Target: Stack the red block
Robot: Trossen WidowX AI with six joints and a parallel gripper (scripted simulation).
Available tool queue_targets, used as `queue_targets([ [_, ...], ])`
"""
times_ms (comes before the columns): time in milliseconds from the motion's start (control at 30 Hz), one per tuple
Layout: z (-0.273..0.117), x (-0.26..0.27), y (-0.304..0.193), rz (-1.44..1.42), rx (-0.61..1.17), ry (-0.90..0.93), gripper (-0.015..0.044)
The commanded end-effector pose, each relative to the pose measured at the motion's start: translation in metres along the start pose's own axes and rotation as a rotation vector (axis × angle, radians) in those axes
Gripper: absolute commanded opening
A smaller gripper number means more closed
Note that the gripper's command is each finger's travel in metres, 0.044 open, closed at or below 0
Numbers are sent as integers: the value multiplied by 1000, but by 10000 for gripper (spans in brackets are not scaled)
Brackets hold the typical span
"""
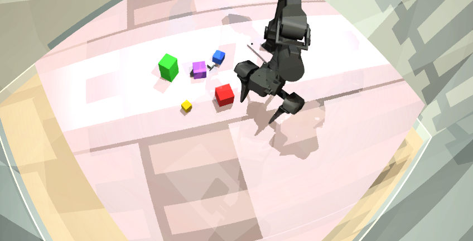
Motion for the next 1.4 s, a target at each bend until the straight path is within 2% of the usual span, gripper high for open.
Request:
queue_targets([
  [0, 16, -32, -7, 65, 107, -80, 440],
  [300, 32, -100, -21, 230, 318, -225, 440],
  [633, 33, -160, -41, 437, 532, -330, 440],
  [933, 34, -160, -42, 441, 535, -331, 440],
  [1367, 82, -170, -78, 441, 536, -331, 440],
])
Point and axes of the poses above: the point midway between the two fingers, 35 mm back from their tips, its own z axis out along the fingers, its own x axis across the jaws, y = z × x, the point moved 1 cm from there along -z, back along the fingers, and after that the axes turned 9 degrees about z, right-handed, at the moved point
